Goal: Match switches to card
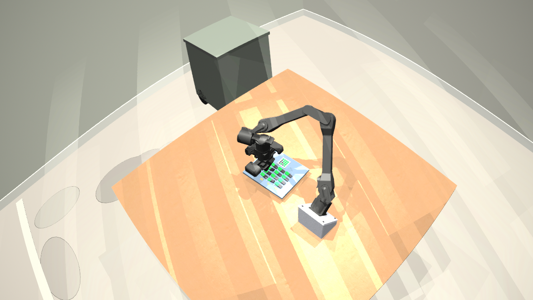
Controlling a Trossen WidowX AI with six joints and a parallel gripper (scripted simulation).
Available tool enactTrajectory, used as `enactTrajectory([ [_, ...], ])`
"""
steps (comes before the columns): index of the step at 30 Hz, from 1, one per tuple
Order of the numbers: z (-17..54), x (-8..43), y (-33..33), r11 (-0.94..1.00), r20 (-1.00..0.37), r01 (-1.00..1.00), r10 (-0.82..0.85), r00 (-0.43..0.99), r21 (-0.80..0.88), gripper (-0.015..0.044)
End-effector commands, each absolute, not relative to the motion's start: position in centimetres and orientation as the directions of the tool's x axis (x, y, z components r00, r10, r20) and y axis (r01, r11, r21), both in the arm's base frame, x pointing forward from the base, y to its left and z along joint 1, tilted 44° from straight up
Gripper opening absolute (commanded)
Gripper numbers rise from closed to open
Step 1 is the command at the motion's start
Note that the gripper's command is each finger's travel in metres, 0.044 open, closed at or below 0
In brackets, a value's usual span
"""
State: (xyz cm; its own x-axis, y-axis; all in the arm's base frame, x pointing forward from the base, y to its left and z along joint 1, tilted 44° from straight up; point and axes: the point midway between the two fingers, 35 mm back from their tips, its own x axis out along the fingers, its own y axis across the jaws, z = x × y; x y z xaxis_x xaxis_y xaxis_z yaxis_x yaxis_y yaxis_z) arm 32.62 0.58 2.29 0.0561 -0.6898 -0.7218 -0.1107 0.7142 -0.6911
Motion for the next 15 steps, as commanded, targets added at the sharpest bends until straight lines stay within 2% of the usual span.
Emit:
enactTrajectory([
  [1,2.2,32.6,0.5,0.71,-0.718,-0.117,-0.694,0.056,-0.695,0.0],
  [9,2.5,32.6,0.7,0.713,-0.721,-0.112,-0.691,0.056,-0.692,0.0],
  [15,6.8,32.0,4.9,0.711,-0.721,-0.118,-0.689,0.08,-0.693,0.0],
])
